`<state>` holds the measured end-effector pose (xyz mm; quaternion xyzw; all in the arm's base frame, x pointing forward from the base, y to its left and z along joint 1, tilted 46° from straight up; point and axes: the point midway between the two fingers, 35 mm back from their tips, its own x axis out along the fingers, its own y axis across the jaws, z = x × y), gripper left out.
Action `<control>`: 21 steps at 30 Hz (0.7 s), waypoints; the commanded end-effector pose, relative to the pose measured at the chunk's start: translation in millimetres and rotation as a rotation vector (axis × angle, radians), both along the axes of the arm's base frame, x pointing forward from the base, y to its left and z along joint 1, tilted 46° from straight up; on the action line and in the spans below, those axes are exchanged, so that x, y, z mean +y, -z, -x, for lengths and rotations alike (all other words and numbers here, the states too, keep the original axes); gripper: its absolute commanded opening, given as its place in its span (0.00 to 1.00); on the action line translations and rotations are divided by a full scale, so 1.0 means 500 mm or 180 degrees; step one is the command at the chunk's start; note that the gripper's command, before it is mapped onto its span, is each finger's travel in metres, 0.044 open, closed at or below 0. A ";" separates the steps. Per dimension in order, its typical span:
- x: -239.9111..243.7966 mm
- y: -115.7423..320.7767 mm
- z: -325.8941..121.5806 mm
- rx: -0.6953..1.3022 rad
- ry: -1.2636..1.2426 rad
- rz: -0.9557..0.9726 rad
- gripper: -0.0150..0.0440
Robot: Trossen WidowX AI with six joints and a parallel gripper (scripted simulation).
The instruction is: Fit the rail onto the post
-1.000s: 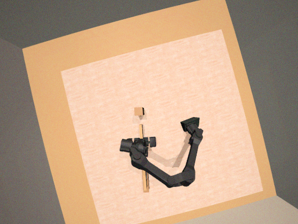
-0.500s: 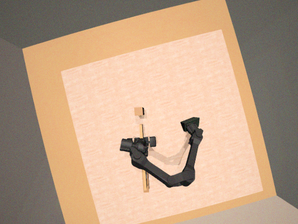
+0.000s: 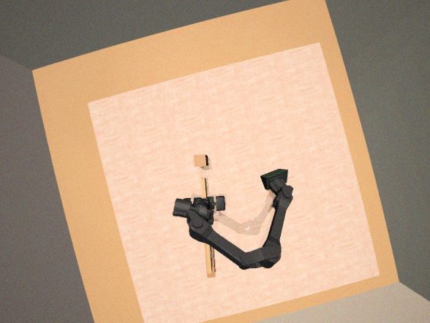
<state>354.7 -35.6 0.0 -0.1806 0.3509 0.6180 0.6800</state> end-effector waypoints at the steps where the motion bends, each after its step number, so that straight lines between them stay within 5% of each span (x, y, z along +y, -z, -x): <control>1: -0.012 0.000 0.000 -0.0023 0.0021 0.0014 0.25; 21: -0.024 0.004 0.001 -0.0023 0.0021 0.0015 0.25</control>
